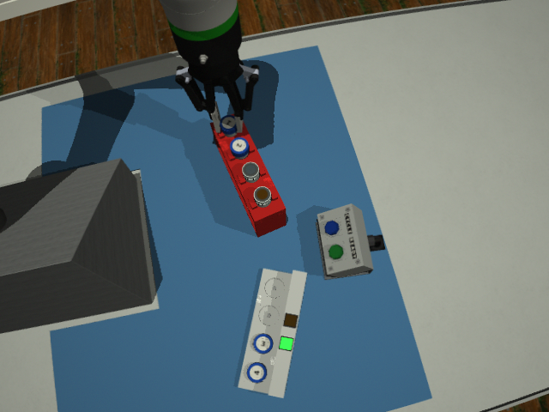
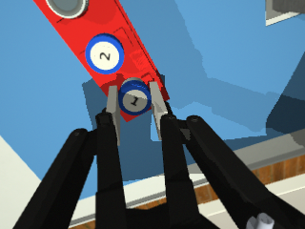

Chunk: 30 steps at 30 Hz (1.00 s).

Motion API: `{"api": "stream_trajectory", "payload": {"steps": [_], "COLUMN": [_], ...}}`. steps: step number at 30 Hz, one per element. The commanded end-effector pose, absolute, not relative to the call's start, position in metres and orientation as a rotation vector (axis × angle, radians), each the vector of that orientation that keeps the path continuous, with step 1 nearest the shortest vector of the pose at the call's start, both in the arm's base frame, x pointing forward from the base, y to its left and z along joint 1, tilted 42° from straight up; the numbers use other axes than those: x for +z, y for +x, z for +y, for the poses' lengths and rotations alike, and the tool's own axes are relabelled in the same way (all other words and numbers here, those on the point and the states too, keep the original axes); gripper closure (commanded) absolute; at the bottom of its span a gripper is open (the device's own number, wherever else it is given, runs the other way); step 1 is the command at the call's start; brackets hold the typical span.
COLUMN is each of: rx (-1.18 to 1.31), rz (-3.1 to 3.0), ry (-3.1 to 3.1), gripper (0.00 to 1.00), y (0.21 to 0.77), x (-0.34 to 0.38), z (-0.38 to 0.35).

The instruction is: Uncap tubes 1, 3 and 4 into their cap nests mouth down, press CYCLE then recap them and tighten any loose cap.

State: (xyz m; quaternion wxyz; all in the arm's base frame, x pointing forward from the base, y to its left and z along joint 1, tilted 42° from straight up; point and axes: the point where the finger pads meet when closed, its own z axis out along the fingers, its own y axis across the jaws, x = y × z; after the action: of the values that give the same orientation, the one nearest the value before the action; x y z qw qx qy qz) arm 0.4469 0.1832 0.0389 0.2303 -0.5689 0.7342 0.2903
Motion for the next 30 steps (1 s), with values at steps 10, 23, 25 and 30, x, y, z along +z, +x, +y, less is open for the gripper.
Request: {"api": "stream_trajectory", "payload": {"steps": [10,23,25,30], "rx": [0.816,0.69,0.657,0.554], "rz": [2.103,1.781,1.695,1.43], "ry": [-1.51,-1.794,-1.857,-2.025], "gripper": [0.65,0.65,0.65,0.65], "y": [0.4471,0.4471,0.4471,0.4471], "x": [0.0388,0.0392,0.0392,0.0392], "z": [0.1836,0.1832,0.1832,0.1832]}}
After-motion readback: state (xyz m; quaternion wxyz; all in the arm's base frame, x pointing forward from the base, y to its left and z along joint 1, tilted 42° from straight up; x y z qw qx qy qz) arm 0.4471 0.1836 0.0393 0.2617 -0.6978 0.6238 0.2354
